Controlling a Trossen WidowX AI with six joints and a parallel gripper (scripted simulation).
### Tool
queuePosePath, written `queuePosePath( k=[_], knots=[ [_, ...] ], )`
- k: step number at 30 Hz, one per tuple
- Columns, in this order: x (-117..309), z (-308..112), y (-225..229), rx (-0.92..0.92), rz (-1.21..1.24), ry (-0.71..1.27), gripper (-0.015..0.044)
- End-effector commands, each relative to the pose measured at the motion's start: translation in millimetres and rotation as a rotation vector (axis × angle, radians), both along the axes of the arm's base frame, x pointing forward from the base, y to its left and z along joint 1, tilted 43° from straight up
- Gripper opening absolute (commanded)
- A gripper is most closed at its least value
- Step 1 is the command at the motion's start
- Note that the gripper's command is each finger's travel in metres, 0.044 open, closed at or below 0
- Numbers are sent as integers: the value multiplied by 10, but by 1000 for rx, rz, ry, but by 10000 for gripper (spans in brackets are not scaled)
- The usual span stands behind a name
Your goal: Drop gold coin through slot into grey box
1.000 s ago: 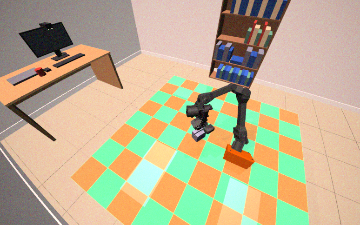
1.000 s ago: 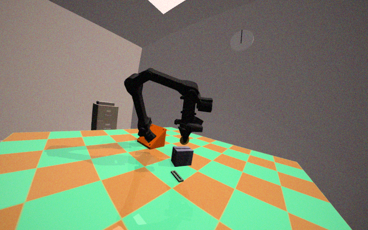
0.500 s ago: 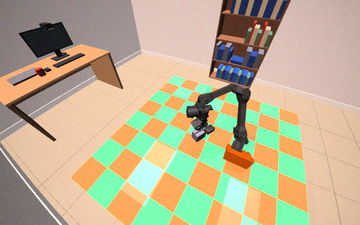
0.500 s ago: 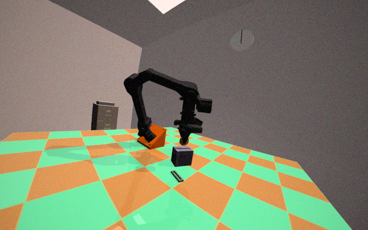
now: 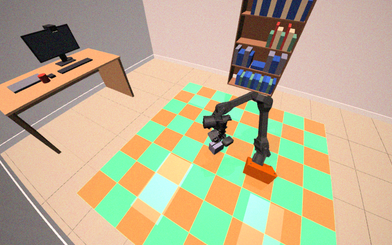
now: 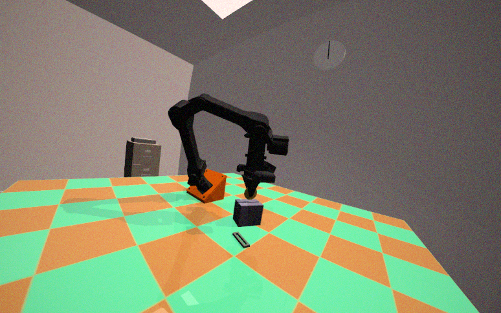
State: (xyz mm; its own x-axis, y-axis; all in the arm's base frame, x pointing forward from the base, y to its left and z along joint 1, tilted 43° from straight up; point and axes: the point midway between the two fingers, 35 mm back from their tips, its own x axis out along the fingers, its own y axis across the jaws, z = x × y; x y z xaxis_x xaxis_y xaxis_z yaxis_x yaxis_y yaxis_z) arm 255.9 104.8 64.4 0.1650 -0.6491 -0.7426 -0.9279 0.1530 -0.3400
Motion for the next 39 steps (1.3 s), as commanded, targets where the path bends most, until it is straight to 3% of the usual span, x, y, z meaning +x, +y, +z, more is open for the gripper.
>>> queuePosePath(
  k=[1, 20, 26, 35, 39],
  knots=[
    [-9, -20, -29, -7, 5, 7, 0],
    [6, -66, -69, -7, 4, 5, 0],
    [11, -49, -43, -1, 0, 0, 157],
    [11, -49, -43, -1, 0, 0, 161],
    [-2, 16, 17, 0, 0, 0, 266]
  ],
)
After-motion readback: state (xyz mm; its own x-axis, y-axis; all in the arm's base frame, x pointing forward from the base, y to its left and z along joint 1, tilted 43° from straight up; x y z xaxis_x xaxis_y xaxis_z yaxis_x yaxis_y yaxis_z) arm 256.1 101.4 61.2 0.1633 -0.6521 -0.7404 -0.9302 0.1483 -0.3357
